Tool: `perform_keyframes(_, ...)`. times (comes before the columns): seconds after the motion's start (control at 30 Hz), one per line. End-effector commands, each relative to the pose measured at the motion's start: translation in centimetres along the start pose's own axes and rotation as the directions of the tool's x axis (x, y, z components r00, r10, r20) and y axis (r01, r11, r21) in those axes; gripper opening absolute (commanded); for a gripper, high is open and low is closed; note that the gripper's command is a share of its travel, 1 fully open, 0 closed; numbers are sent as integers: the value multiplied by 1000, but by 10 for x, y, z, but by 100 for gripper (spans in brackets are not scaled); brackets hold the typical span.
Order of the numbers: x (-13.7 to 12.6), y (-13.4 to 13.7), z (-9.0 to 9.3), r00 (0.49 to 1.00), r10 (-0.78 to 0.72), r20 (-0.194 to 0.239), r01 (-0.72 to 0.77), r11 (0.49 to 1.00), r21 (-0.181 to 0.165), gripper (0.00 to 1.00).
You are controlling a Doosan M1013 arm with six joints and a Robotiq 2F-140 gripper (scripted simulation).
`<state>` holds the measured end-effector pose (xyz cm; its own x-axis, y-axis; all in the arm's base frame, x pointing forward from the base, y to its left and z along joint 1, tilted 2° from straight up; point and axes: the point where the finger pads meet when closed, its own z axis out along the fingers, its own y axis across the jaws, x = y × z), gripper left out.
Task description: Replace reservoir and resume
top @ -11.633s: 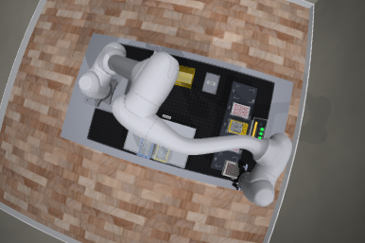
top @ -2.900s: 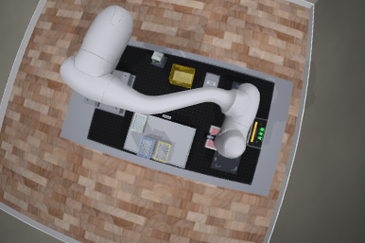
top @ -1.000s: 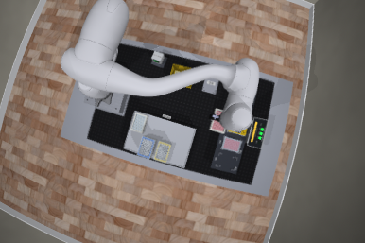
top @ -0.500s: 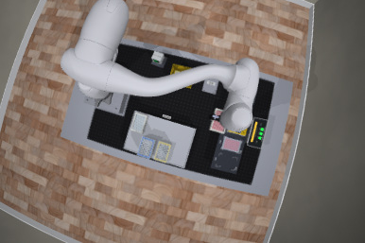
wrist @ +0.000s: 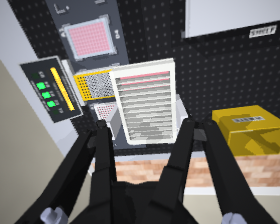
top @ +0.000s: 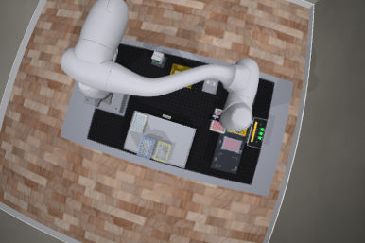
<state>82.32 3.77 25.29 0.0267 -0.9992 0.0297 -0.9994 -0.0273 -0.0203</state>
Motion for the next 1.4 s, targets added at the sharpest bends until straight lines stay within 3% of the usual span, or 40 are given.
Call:
perform_keyframes(0.0, -1, 1, 1, 1000, 0, -1, 0, 1000, 3, 0)
perform_keyframes(0.6, -1, 1, 1, 1000, 0, -1, 0, 1000, 3, 0)
perform_keyframes(1.37, 0, 50, 1, 1000, 0, -1, 0, 1000, 3, 0)
